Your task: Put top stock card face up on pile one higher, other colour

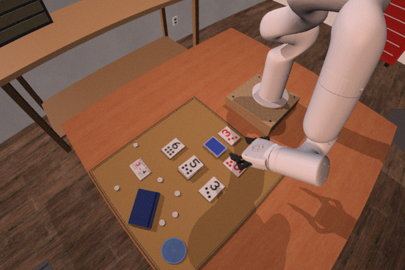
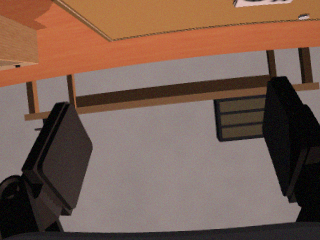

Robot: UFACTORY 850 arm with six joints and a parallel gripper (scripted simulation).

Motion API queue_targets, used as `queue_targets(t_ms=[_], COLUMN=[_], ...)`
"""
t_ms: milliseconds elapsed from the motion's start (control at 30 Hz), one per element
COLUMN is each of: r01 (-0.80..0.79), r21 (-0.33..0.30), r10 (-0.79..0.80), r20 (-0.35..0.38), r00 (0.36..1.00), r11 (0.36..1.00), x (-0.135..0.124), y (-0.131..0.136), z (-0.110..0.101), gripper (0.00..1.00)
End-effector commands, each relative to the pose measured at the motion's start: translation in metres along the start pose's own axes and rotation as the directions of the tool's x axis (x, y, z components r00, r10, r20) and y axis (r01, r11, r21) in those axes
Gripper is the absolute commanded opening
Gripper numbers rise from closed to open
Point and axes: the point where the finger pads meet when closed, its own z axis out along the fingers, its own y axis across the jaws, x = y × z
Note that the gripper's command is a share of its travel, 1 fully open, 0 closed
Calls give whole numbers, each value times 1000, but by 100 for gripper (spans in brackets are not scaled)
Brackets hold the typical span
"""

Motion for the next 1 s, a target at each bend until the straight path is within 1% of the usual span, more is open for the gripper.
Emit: queue_targets(t_ms=[0,100,133,167,200,233,267,300,400,467,600,633,667,700,733,767,900,967], r01=[-2,-1,-1,-2,-2,-1,-1,-1,-1,-1,-2,0,0,0,0,-2,1,1], r21=[-2,-1,-1,-2,-2,-1,-1,-1,-1,-1,-2,0,0,0,0,-2,0,0], r10=[2,1,1,1,1,1,1,1,1,0,0,0,0,0,0,0,-1,-1], r20=[-135,-212,-224,-260,-268,-306,-311,-352,-354,-437,-515,-544,-551,-584,-585,-617,-689,-689], r00=[991,977,975,966,963,952,950,936,935,899,857,839,835,811,811,787,725,725], r11=[1000,1000,1000,1000,1000,1000,1000,1000,1000,1000,1000,1000,1000,1000,1000,1000,1000,1000], x=[0,0,0,0,0,0,0,0,0,0,0,0,0,0,0,0,0,0], y=[1,1,1,1,1,1,1,0,0,0,1,0,0,0,0,1,0,0], z=[-1,-1,-1,-1,-1,-1,-1,-1,-1,-1,-1,-1,-1,-1,-1,-1,-1,-1], gripper=[100,100,100,100,100,100,100,100,100,100,100,100,100,100,100,100,100,100])
